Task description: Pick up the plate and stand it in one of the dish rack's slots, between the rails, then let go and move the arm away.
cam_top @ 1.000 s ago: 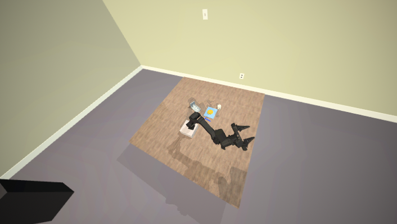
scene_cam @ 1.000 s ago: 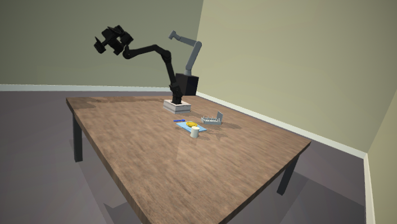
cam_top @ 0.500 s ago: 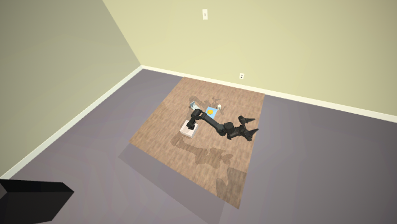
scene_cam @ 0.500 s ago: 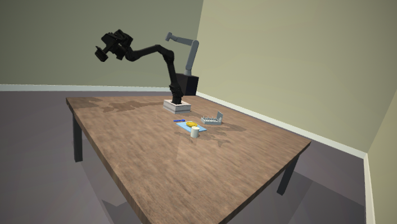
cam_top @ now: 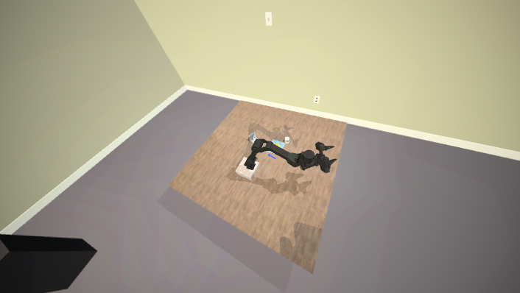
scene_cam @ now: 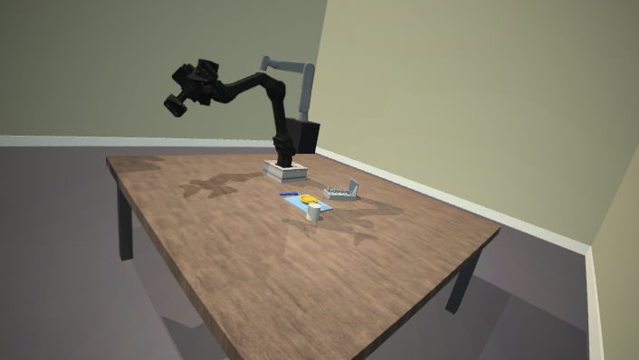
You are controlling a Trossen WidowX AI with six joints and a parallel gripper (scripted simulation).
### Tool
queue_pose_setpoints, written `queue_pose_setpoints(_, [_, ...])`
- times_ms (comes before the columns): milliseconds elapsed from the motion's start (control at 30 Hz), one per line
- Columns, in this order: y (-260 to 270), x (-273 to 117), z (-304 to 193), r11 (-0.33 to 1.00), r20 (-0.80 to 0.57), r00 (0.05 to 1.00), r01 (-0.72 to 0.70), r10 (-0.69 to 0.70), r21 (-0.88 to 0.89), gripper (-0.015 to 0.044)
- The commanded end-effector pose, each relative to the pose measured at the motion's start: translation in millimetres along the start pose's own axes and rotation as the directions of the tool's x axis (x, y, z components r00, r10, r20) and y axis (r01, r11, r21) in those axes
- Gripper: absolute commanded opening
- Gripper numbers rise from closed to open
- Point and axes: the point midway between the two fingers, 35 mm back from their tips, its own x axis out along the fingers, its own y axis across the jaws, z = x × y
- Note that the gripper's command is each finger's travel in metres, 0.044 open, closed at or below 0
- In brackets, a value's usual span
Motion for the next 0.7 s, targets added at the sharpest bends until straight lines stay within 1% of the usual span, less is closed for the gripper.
queue_pose_setpoints(0, [2, 12, -27, 0.999, -0.050, 0.998, 0.031, -0.032, -0.011, 0.0400])
queue_pose_setpoints(333, [9, 33, -99, 0.993, -0.193, 0.975, 0.098, -0.110, -0.071, 0.0400])
queue_pose_setpoints(667, [18, 40, -175, 0.976, -0.347, 0.918, 0.138, -0.191, -0.171, 0.0400])
